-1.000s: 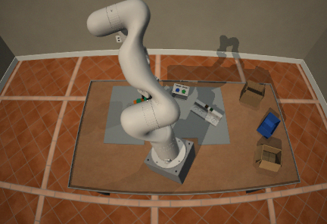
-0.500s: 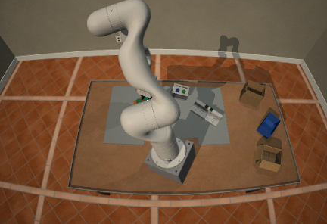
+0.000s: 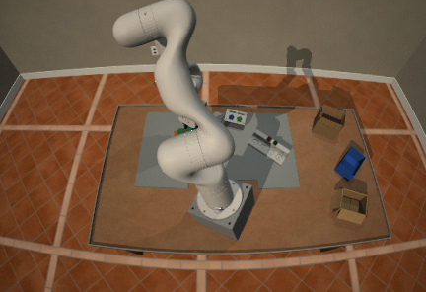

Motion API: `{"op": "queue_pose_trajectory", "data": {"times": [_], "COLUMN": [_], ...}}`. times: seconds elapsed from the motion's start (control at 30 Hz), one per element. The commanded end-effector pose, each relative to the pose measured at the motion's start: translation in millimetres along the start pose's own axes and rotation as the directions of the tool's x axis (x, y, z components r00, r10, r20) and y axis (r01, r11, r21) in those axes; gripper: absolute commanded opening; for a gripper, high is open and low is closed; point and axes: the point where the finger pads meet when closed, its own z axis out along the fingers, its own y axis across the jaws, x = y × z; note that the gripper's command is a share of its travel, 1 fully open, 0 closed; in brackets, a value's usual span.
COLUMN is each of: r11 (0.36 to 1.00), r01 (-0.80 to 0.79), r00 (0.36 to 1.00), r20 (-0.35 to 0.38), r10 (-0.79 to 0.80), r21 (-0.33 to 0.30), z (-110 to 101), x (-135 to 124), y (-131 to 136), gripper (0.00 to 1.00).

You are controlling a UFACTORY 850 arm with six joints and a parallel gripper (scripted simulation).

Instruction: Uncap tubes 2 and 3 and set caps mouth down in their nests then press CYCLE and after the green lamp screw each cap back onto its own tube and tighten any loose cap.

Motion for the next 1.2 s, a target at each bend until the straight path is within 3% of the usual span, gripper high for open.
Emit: {"op": "queue_pose_trajectory", "data": {"times": [0.0, 0.03, 0.13, 0.2, 0.27, 0.37, 0.4, 0.43, 0.47, 0.5, 0.53, 0.6, 0.67, 0.7, 0.73, 0.77, 0.8, 0.83, 0.87, 0.9, 0.93, 1.17], "r11": [0.980, 0.980, 0.909, 0.901, 0.823, 0.765, 0.709, 0.709, 0.648, 0.648, 0.582, 0.582, 0.439, 0.439, 0.367, 0.363, 0.287, 0.284, 0.203, 0.203, 0.134, 0.134], "r01": [-0.198, -0.198, -0.417, -0.434, -0.568, -0.644, -0.705, -0.705, -0.762, -0.762, -0.813, -0.813, -0.898, -0.898, -0.930, -0.932, -0.958, -0.959, -0.979, -0.979, -0.991, -0.991], "r00": [0.980, 0.980, 0.909, 0.901, 0.823, 0.765, 0.709, 0.709, 0.648, 0.648, 0.582, 0.582, 0.439, 0.439, 0.367, 0.363, 0.287, 0.284, 0.203, 0.203, 0.134, 0.134], "r20": [-0.005, -0.005, -0.005, -0.004, -0.005, -0.004, -0.004, -0.004, -0.003, -0.003, -0.003, -0.003, -0.002, -0.002, -0.002, -0.002, -0.002, -0.002, -0.001, -0.001, -0.001, -0.001], "r10": [0.198, 0.198, 0.417, 0.434, 0.568, 0.644, 0.705, 0.705, 0.762, 0.762, 0.813, 0.813, 0.898, 0.898, 0.930, 0.932, 0.958, 0.959, 0.979, 0.979, 0.991, 0.991], "r21": [0.001, 0.001, 0.002, 0.002, 0.003, 0.003, 0.003, 0.003, 0.003, 0.003, 0.004, 0.004, 0.004, 0.004, 0.005, 0.004, 0.005, 0.005, 0.005, 0.005, 0.005, 0.005], "z": [-0.1, -0.1, -0.1, -0.1, -0.2, -0.1, -0.1, -0.1, -0.1, -0.1, -0.1, -0.1, -0.1, -0.1, -0.2, -0.1, -0.2, -0.2, -0.1, -0.2, -0.2, -0.2], "x": [0.2, 0.2, 0.2, 0.2, 0.2, 0.2, 0.2, 0.2, 0.1, 0.1, 0.1, 0.1, 0.1, 0.1, 0.1, 0.1, 0.1, 0.1, 0.1, 0.1, 0.2, 0.2], "y": [-0.3, -0.3, -0.3, -0.3, -0.4, -0.3, -0.3, -0.4, -0.4, -0.4, -0.4, -0.4, -0.3, -0.3, -0.4, -0.3, -0.3, -0.3, -0.3, -0.3, -0.3, -0.3], "gripper": [0.46, 0.46, 0.46, 0.46, 0.46, 0.46, 0.46, 0.46, 0.46, 0.46, 0.46, 0.46, 0.46, 0.46, 0.46, 0.46, 0.46, 0.46, 0.46, 0.46, 0.46, 0.46]}}
